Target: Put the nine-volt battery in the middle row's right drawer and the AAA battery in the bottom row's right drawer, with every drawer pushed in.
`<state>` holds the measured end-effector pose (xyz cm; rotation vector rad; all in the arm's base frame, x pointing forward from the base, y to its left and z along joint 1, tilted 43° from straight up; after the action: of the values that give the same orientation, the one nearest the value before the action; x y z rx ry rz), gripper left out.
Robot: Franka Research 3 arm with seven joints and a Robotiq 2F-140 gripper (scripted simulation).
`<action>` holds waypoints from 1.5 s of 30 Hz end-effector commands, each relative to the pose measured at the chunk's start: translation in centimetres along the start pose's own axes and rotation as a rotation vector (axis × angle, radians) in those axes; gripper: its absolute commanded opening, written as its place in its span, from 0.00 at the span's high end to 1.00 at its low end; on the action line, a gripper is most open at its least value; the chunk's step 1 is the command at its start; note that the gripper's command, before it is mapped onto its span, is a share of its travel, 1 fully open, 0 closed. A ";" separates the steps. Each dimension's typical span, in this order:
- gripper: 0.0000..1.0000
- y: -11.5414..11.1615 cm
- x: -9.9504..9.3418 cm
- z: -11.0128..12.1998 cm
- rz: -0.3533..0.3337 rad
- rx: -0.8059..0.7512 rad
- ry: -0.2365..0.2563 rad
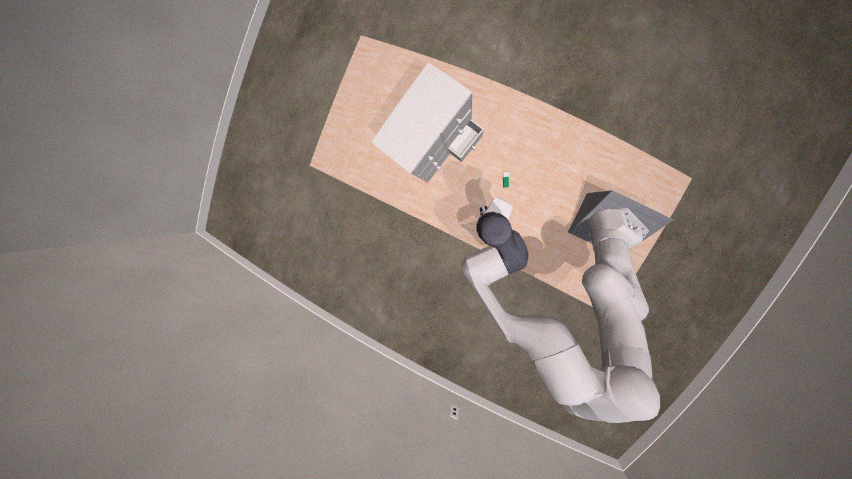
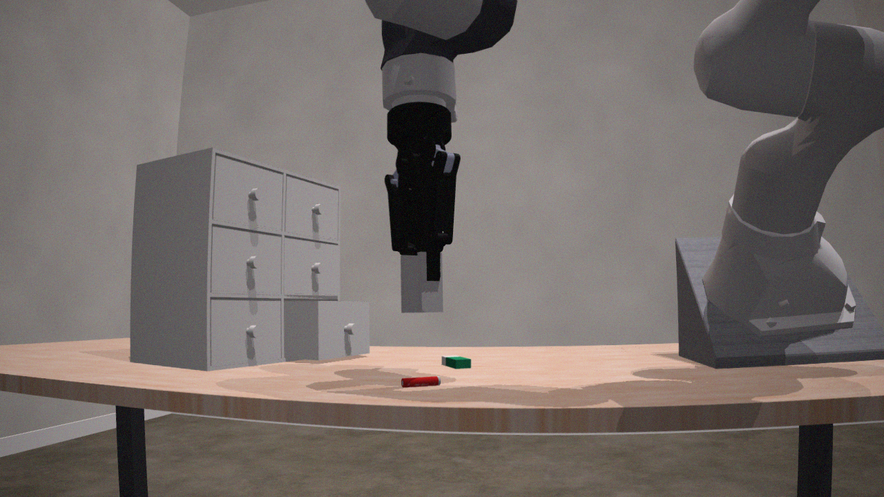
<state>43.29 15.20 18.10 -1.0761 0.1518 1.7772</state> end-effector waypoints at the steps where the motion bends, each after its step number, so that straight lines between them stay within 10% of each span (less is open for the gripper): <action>1: 0.80 0.0 0.0 -0.1 -0.005 0.045 0.004; 45: 0.80 -0.1 0.7 0.2 -0.004 0.131 0.012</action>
<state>43.20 15.88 17.79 -1.0065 0.2536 1.7421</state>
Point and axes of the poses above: the point where the finger pads meet when closed, its own x axis out along the fingers, its own z axis across the jaws, y = z × x, the point moved 5 cm from there along -x, back along the fingers, and after that the axes turned 10 degrees about x, right-handed, at the moved point
